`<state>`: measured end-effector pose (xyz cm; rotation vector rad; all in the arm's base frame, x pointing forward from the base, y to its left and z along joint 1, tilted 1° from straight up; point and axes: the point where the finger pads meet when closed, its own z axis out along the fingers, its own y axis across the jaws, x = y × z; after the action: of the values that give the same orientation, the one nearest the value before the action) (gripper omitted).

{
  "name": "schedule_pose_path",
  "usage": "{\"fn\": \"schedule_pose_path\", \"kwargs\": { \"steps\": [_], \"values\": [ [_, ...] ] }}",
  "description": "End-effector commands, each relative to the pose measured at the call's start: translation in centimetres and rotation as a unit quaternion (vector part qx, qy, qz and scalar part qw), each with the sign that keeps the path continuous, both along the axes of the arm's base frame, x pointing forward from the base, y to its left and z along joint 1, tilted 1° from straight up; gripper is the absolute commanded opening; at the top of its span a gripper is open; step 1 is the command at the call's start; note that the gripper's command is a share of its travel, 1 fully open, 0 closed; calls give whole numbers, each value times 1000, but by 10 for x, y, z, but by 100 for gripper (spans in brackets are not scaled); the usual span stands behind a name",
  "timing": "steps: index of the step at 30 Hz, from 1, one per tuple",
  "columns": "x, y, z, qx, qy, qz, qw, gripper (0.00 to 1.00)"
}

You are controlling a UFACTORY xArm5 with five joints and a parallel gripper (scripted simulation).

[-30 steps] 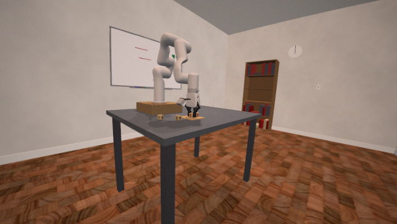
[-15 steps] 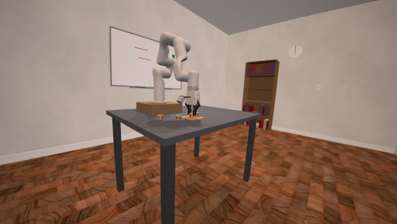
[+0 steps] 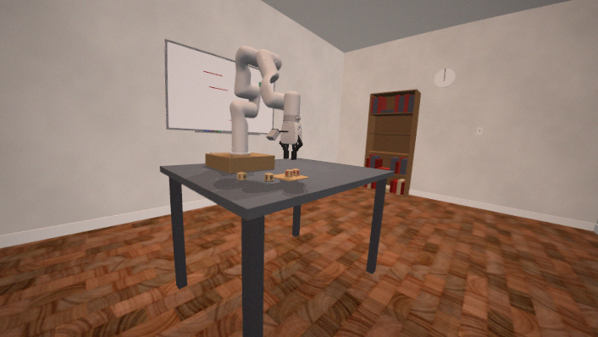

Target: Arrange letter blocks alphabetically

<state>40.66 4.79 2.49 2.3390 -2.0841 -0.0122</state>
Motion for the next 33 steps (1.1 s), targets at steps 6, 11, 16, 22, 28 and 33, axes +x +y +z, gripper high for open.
{"fn": "schedule_pose_path", "kwargs": {
  "steps": [6,11,16,22,28,33],
  "values": [
    [0,0,10,0,0,0,1000,100],
    [0,0,10,0,0,0,1000,100],
    [0,0,10,0,0,0,1000,100],
    [0,0,10,0,0,0,1000,100],
    [0,-11,10,0,-1,-31,1000,100],
    [-1,-45,9,-1,-1,-123,992,100]
  ]
}}
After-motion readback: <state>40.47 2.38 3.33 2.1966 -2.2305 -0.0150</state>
